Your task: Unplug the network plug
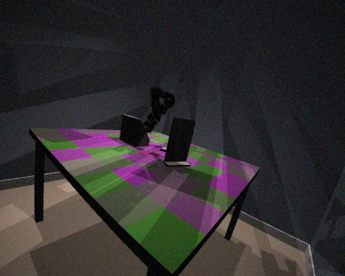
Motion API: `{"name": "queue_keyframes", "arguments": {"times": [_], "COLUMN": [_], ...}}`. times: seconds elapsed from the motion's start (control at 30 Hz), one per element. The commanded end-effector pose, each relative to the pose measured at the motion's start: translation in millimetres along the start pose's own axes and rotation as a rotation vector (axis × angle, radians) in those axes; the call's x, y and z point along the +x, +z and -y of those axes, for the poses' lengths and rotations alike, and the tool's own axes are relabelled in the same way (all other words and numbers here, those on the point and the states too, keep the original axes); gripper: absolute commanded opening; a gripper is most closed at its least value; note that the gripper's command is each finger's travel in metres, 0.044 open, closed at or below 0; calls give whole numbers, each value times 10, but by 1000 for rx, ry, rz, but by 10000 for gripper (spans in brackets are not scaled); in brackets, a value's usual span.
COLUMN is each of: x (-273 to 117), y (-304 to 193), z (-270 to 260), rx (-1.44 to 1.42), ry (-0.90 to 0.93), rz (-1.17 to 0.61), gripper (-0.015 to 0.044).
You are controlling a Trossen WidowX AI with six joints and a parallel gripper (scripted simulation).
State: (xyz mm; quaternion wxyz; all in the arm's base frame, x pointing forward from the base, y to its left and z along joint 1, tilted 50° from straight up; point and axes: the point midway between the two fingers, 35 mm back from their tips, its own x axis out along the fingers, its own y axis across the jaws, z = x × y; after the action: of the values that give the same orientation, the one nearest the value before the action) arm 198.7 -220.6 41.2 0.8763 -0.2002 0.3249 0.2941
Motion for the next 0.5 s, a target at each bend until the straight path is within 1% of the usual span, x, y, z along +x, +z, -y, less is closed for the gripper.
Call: {"name": "queue_keyframes", "arguments": {"times": [0.0,0.37,0.47], "x": [-92,-92,-92], "y": [-1,-1,-1], "z": [43,43,43], "rx": [-5,-5,-5], "ry": [-3,-3,-3], "rz": [-4,-4,-4], "gripper": [156,440,440]}}
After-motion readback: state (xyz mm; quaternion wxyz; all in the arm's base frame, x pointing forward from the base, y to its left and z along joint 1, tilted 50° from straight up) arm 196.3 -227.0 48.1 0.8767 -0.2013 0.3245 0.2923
